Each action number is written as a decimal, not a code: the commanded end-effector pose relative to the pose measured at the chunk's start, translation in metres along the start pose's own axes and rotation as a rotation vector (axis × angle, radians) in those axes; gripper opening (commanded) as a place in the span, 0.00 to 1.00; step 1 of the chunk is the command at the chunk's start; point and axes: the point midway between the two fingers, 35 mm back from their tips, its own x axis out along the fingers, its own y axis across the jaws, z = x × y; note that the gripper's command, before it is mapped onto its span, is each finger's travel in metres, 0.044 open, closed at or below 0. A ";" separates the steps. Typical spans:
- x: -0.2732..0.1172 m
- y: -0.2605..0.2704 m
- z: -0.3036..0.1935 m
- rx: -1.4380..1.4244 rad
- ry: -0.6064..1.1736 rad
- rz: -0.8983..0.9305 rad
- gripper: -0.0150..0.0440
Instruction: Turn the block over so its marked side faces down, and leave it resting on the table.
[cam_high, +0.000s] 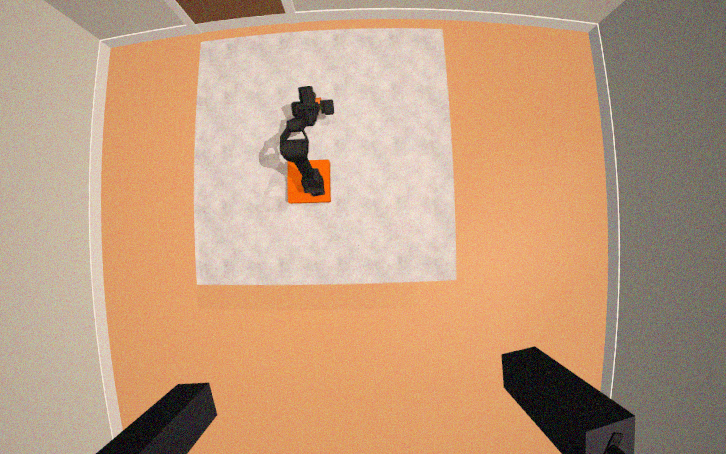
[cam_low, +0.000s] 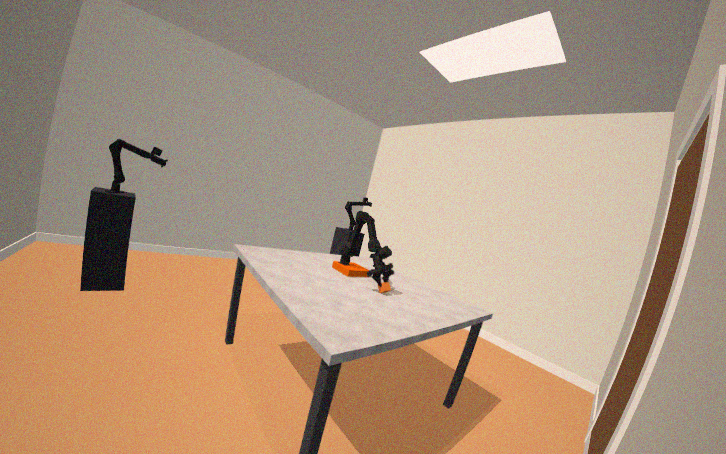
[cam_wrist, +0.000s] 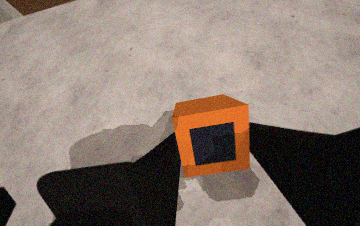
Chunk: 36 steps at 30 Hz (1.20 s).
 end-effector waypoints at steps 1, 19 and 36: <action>0.006 0.000 -0.004 0.004 -0.044 -0.003 0.25; 0.004 0.000 -0.017 0.004 -0.317 -0.004 0.25; -0.002 -0.001 -0.017 0.004 -0.382 -0.004 0.25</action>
